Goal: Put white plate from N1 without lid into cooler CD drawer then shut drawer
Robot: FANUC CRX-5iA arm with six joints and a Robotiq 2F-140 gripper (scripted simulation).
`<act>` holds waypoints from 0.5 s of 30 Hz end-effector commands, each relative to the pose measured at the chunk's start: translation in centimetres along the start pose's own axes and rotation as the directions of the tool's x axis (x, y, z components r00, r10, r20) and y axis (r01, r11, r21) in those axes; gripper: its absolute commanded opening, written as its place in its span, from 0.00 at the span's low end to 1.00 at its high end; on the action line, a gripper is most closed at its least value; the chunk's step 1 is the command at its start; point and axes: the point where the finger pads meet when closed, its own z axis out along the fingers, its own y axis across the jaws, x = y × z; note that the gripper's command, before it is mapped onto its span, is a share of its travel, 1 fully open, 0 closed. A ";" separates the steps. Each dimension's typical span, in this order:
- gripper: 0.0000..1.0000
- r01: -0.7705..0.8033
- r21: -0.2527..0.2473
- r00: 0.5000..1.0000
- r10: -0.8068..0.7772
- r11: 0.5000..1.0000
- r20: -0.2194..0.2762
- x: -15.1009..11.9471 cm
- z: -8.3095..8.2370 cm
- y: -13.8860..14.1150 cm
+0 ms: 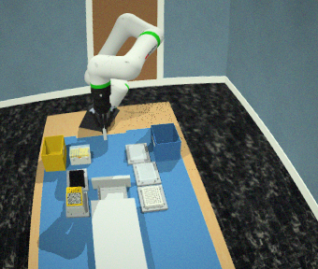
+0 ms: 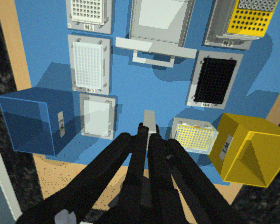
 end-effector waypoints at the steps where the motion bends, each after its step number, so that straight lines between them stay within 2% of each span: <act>1: 0.00 0.000 0.000 1.000 0.000 1.000 0.000 0.0 0.0 0.0; 7: 0.00 0.000 0.000 1.000 0.000 1.000 0.000 0.0 0.0 0.0; 8: 0.87 -0.023 0.000 1.000 0.023 1.000 0.000 0.2 0.3 0.0; 15: 0.87 -0.023 0.000 1.000 0.023 1.000 0.000 1.8 2.6 0.0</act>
